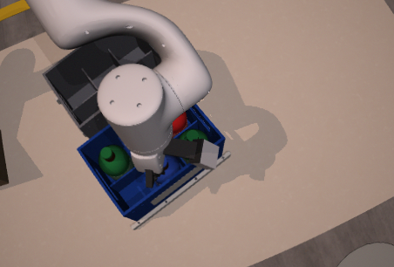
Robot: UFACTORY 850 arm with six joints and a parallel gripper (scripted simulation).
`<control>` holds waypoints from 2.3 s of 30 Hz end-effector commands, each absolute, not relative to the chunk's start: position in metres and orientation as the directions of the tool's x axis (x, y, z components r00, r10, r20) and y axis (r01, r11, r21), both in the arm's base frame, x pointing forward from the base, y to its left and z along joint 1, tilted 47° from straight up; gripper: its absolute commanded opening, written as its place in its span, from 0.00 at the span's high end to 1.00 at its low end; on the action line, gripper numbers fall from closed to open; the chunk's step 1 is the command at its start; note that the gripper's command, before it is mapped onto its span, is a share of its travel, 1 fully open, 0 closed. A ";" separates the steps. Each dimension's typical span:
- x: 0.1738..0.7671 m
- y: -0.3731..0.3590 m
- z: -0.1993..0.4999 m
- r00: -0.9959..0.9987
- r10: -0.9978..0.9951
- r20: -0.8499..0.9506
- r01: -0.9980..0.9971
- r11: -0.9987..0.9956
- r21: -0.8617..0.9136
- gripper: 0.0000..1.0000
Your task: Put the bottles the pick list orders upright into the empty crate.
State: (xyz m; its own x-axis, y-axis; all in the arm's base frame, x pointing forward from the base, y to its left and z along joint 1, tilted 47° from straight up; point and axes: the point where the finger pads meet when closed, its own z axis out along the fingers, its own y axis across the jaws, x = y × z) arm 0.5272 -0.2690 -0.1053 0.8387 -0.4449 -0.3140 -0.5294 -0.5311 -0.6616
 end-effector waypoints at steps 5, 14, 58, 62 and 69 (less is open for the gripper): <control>0.529 -0.262 -0.112 0.839 -0.446 -0.312 -0.529 -0.532 -0.662 0.35; 0.530 -0.256 -0.118 0.839 -0.446 -0.312 -0.529 -0.532 -0.662 0.35; 0.535 -0.227 -0.145 0.839 -0.446 -0.312 -0.529 -0.531 -0.662 0.35; 0.535 -0.230 -0.143 0.839 -0.446 -0.312 -0.529 -0.531 -0.662 1.00; 0.535 -0.230 -0.143 0.839 -0.446 -0.312 -0.529 -0.531 -0.662 1.00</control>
